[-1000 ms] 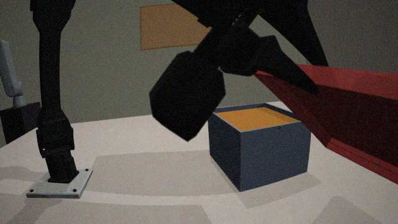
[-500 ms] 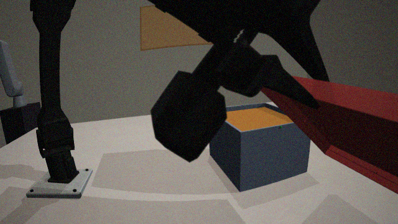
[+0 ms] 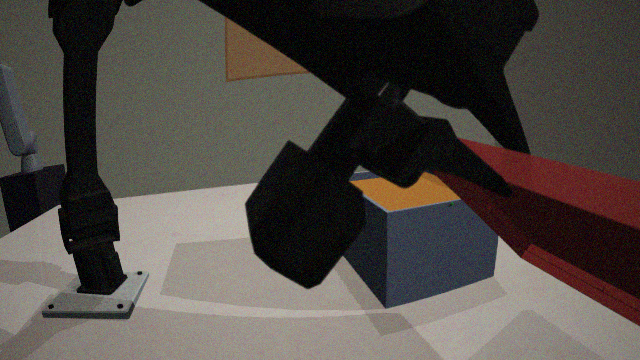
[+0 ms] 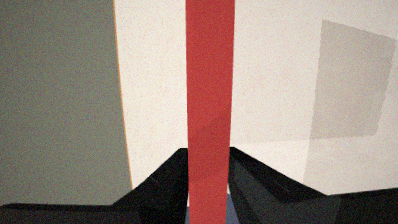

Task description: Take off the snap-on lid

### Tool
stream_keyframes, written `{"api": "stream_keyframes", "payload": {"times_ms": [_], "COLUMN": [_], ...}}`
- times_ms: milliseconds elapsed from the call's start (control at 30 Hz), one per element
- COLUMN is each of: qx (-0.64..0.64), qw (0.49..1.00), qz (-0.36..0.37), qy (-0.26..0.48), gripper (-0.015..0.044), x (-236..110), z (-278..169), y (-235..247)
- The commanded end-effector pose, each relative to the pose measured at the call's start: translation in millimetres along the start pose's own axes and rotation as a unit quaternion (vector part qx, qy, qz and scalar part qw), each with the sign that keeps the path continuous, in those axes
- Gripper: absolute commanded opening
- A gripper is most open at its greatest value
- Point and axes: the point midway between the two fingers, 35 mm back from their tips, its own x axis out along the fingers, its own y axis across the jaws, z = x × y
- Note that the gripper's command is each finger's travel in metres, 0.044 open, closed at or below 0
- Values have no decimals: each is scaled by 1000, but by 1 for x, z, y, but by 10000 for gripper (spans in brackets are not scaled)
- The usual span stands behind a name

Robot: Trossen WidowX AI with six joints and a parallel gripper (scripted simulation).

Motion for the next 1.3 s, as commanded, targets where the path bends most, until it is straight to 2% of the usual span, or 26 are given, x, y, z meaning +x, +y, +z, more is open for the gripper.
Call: {"api": "stream_keyframes", "payload": {"times_ms": [0,1267], "qx": [-2,-2], "qw": [1000,1000], "qz": [3,3], "qy": [2,2], "gripper": [0,0], "x": [3,22], "z": [0,0], "y": [-2,-25]}}
